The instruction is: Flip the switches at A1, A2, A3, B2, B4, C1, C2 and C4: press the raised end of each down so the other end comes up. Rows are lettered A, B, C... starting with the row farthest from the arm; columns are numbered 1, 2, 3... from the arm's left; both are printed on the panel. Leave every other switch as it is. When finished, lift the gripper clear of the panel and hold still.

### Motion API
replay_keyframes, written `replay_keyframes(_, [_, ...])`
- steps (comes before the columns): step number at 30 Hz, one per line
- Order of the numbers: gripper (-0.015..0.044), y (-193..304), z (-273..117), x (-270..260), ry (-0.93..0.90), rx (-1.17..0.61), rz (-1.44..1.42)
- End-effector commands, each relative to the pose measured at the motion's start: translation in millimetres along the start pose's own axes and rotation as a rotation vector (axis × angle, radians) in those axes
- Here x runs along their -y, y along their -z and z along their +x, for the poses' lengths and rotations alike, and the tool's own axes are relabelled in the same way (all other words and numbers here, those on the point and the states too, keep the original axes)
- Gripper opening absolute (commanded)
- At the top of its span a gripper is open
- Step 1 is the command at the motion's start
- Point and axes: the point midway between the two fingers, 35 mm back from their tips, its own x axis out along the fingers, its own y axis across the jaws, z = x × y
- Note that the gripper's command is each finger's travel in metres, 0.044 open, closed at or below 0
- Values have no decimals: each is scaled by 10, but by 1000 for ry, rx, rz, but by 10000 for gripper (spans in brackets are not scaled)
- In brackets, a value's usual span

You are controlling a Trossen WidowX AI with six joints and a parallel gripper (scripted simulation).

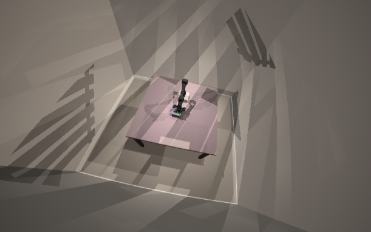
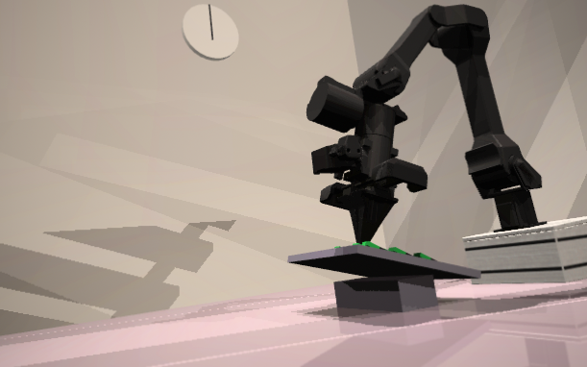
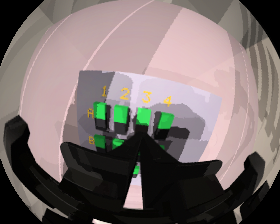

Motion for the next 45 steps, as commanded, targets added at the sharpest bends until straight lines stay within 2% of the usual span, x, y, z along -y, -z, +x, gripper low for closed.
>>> replay_keyframes(1, [0, 0, 6, -6, -4, 1, -6])
replay_keyframes(45, [0, 2, 56, -6, -4, 1, -6])
